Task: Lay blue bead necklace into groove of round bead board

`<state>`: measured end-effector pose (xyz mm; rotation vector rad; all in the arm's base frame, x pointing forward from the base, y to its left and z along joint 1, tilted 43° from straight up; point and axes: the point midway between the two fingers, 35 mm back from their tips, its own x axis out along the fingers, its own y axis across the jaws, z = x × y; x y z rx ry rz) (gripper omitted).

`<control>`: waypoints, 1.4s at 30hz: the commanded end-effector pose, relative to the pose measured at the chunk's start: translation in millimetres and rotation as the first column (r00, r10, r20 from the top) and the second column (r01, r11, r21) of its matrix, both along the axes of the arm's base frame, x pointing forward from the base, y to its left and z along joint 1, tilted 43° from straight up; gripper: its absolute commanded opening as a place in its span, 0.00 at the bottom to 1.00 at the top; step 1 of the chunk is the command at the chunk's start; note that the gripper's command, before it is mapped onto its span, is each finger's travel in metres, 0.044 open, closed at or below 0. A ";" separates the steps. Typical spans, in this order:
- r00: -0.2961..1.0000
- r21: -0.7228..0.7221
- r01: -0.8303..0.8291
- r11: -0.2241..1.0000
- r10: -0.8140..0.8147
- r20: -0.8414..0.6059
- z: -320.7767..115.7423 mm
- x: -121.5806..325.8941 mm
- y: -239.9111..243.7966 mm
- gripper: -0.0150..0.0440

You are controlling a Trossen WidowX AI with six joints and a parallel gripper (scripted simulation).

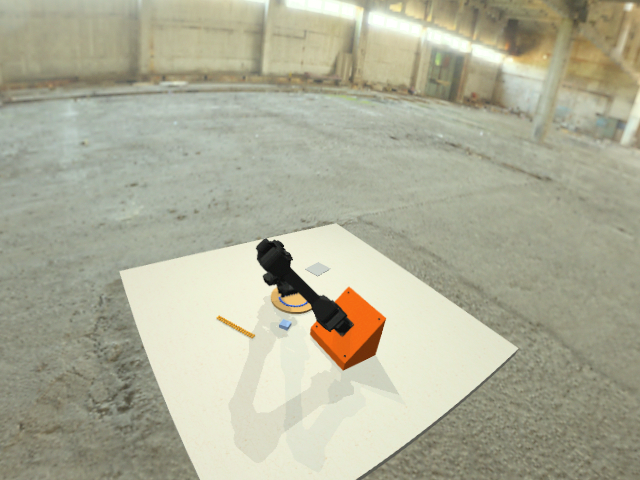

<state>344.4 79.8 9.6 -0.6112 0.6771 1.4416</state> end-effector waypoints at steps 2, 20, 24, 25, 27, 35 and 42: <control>1.000 0.005 -0.001 1.000 0.001 -0.015 -4.5 -3.2 3.2 0.46; 1.000 0.000 -0.002 1.000 0.002 -0.007 -2.9 -1.6 1.7 0.25; 1.000 0.000 -0.002 1.000 0.002 -0.007 -2.9 -1.6 1.7 0.25; 1.000 0.000 -0.002 1.000 0.002 -0.007 -2.9 -1.6 1.7 0.25; 1.000 0.000 -0.002 1.000 0.002 -0.007 -2.9 -1.6 1.7 0.25; 1.000 0.000 -0.002 1.000 0.002 -0.007 -2.9 -1.6 1.7 0.25; 1.000 0.005 -0.001 1.000 0.001 -0.015 1.4 -3.2 -2.3 0.25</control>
